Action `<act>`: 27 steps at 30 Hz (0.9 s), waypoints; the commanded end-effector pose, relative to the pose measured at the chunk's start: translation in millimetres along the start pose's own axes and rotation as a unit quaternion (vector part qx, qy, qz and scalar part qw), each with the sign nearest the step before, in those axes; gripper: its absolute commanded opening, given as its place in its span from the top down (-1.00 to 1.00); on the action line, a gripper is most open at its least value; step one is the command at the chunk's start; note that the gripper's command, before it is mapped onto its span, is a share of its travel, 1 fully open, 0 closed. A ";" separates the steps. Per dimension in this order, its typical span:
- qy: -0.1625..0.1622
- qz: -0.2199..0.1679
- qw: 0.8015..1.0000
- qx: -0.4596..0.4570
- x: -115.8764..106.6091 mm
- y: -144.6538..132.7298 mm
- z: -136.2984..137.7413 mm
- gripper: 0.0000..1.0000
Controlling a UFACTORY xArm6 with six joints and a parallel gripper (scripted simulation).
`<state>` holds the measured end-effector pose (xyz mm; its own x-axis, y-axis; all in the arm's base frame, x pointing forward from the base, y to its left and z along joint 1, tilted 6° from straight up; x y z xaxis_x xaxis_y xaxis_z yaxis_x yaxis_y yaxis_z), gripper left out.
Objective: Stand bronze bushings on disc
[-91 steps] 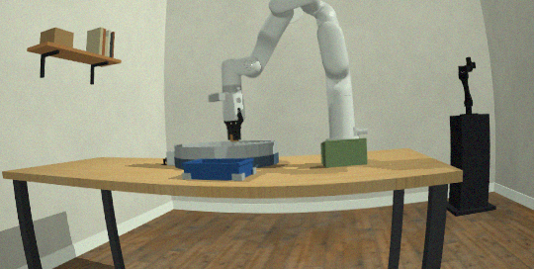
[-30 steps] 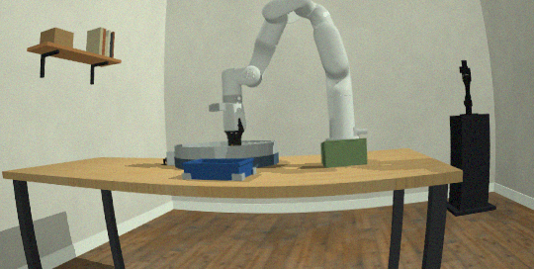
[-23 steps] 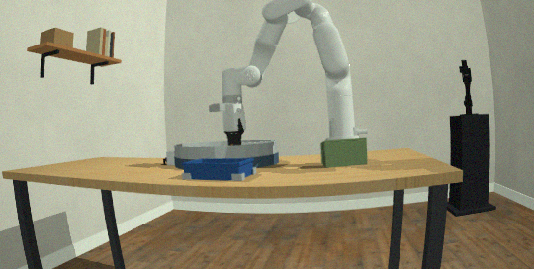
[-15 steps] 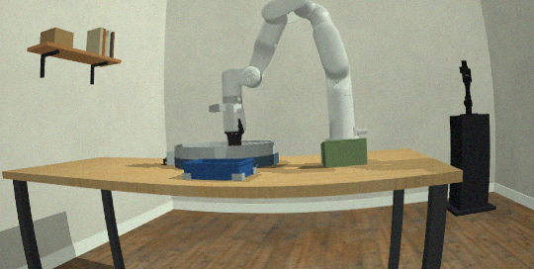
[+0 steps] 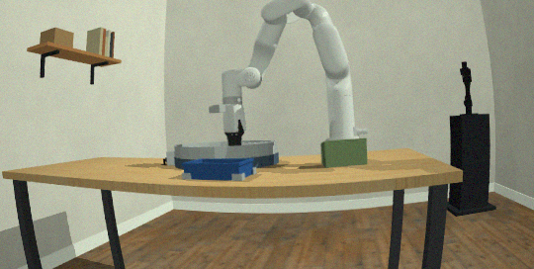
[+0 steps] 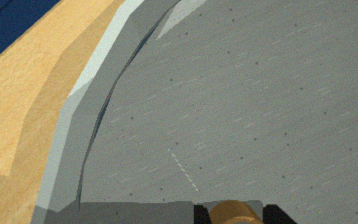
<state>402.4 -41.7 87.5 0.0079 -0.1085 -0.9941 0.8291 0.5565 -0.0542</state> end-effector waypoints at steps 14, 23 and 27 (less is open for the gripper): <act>-0.001 0.002 1.000 0.000 -1.1 0.9 0.8 0.16; -0.001 0.002 1.000 0.000 -1.1 0.9 0.8 0.16; -0.001 0.002 1.000 0.000 -1.1 0.9 0.8 0.16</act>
<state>402.4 -41.7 87.5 0.0080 -0.1085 -0.9941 0.8291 0.5565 -0.0541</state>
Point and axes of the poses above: the point where the finger pads meet when closed, its own x axis out along the fingers, its own z axis across the jaws, y = z × x, the point moved 8 cm from there along -x, back along the fingers, and after that the axes turned 9 degrees about x, right-handed, at the moved point
